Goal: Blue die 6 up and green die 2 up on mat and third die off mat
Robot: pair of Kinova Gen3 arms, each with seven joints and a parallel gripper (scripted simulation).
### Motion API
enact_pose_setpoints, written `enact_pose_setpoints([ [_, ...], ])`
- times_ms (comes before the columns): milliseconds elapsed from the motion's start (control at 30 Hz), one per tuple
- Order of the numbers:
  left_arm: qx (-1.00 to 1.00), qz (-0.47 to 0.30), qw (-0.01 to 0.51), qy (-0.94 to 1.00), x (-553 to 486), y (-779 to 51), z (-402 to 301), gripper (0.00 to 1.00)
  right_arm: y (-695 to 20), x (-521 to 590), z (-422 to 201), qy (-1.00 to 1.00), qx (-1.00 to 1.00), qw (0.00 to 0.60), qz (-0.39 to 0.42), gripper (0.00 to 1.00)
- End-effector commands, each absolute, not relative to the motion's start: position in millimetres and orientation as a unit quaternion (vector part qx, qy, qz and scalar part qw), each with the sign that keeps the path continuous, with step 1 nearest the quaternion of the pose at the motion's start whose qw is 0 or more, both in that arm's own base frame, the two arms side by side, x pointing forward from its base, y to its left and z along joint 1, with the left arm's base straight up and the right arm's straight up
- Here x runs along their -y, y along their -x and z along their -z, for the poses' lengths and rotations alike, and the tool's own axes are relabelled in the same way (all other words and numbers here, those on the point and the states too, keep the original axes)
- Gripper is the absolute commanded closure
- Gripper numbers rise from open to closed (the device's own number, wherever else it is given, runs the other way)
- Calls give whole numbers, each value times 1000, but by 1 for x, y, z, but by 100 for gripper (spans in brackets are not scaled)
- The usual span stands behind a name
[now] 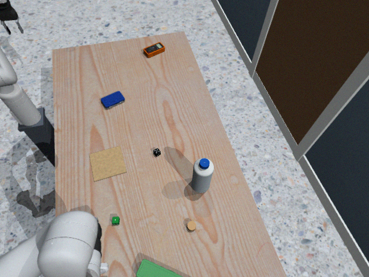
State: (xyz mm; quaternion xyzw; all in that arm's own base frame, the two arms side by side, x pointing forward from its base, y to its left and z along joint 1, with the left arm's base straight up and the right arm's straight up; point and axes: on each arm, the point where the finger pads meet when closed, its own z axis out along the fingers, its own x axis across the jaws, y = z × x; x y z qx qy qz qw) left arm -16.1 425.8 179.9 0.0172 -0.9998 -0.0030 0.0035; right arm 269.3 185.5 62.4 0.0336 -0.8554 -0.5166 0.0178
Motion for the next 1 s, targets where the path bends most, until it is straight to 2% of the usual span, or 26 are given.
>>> enact_pose_setpoints([
  [0, 1000, 0, 0, -16, -425, 14, -180, 0, -270, -183, -48, -32, 857, 19, 515, 51],
  [967, 1000, 0, 0, -16, -425, 14, -180, 0, -270, -183, -32, -32, 857, 19, 515, 51],
])
